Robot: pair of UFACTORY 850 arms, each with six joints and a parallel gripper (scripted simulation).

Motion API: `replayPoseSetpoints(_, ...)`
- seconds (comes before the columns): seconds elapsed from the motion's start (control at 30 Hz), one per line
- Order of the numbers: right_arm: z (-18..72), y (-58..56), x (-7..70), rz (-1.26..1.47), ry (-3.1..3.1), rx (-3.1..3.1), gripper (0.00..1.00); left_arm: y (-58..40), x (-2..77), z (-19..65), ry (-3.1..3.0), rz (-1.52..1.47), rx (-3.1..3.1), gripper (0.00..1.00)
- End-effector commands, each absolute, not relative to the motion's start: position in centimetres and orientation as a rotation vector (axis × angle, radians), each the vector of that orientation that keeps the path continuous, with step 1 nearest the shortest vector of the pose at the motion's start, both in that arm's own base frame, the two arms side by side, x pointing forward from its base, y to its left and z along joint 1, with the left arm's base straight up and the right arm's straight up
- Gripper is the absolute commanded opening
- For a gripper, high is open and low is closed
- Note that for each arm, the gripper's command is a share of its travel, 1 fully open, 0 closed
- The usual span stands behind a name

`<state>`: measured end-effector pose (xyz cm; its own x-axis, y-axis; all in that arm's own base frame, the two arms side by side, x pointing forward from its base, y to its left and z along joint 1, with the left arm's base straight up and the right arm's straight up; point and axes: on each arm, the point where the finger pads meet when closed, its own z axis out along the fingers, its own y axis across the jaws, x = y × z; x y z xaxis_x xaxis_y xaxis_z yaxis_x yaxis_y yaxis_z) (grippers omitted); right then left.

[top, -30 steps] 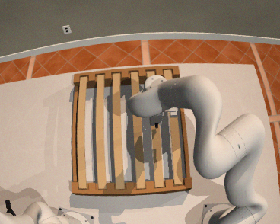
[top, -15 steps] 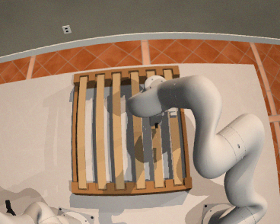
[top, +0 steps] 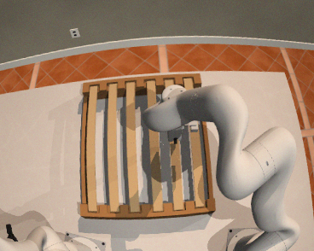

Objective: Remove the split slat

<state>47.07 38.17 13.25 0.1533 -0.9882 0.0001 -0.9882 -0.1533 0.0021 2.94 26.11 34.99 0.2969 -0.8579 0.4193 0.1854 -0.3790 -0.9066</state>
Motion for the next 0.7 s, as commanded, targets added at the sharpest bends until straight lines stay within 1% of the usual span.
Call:
replayPoseSetpoints(0.0,13.36,38.23,47.14,-0.001,-2.044,2.386,0.0,26.13,2.92,35.01,0.64,-1.289,-1.549,1.0)
replayPoseSetpoints(0.67,13.16,38.22,47.16,-0.001,-2.044,2.386,0.0,26.13,2.92,35.01,0.64,-1.289,-1.549,1.0)
